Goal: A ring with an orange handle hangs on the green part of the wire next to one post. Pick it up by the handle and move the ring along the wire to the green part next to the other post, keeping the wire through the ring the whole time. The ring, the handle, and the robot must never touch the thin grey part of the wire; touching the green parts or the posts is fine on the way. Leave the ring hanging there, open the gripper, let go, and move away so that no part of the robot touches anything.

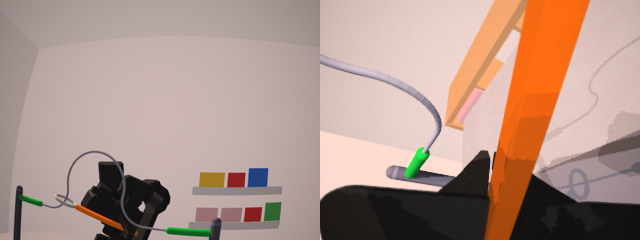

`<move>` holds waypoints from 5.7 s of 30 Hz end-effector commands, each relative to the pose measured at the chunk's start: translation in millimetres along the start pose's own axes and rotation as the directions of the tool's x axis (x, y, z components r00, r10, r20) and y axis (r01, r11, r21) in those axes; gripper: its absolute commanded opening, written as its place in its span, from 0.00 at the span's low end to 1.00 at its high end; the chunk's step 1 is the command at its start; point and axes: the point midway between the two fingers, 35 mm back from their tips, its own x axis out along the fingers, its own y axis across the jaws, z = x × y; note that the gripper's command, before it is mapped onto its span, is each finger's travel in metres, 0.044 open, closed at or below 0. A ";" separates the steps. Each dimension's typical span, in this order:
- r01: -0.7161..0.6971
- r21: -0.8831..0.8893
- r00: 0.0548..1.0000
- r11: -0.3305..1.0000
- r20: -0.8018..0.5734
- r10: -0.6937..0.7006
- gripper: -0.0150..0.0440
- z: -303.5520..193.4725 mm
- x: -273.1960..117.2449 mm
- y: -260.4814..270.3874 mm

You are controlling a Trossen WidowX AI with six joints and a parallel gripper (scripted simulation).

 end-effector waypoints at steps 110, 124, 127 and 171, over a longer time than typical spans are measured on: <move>0.368 -0.345 0.928 0.864 0.068 -0.367 0.00 16.2 -18.9 33.8; 0.490 -0.494 0.863 0.718 0.157 -0.481 0.00 21.5 -22.8 23.5; 0.514 -0.521 0.847 0.681 0.179 -0.501 0.00 22.8 -23.9 21.4; 0.692 -0.722 0.570 -0.002 0.548 -0.612 0.00 49.6 -44.6 5.0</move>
